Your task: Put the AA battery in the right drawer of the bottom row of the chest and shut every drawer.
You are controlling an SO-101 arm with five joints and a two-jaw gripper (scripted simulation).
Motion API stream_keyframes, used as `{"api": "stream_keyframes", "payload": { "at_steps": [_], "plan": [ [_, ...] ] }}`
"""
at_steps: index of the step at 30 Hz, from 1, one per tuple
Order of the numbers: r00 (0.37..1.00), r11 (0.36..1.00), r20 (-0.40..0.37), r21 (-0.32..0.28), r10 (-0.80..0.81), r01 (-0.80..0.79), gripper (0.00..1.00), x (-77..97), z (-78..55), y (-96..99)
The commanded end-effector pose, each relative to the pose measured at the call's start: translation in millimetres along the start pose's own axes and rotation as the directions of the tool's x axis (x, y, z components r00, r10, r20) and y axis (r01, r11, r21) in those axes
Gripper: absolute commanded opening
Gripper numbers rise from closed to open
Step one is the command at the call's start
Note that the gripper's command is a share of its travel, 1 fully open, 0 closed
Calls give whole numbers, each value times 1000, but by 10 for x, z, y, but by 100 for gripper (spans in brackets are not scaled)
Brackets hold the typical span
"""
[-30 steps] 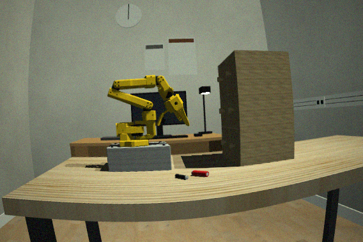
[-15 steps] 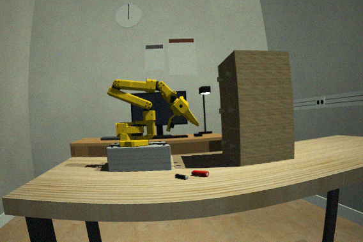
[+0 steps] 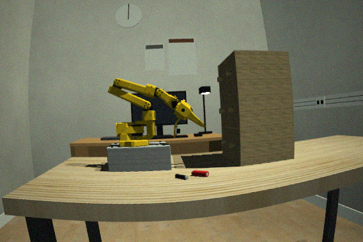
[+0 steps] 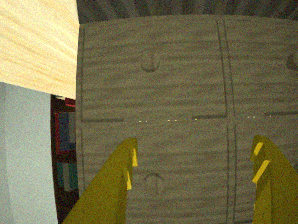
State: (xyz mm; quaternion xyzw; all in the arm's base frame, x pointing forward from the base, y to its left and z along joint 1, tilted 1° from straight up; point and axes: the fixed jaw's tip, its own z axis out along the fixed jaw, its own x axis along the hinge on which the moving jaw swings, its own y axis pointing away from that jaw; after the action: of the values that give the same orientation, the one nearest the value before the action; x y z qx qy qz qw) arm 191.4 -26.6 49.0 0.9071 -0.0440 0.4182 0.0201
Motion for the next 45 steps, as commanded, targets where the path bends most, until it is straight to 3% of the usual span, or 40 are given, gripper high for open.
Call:
{"api": "stream_keyframes", "payload": {
  "at_steps": [1,6,19,34,36,37,41,45],
  "plan": [
    [1000,1000,-22,-29,9,-10,31,-27,66,74],
    [996,998,-81,-60,22,-27,28,15,76,154],
    [996,998,-81,-60,22,-27,21,15,76,154],
    [997,999,-75,-48,17,-21,21,49,415,141],
    [997,999,-75,-48,17,-21,21,49,415,141],
    [992,999,-126,-48,14,-21,21,186,376,142],
    [984,999,-180,-46,11,-19,21,347,377,139],
    [982,999,-187,-43,9,-18,21,366,377,131]
  ]
}}
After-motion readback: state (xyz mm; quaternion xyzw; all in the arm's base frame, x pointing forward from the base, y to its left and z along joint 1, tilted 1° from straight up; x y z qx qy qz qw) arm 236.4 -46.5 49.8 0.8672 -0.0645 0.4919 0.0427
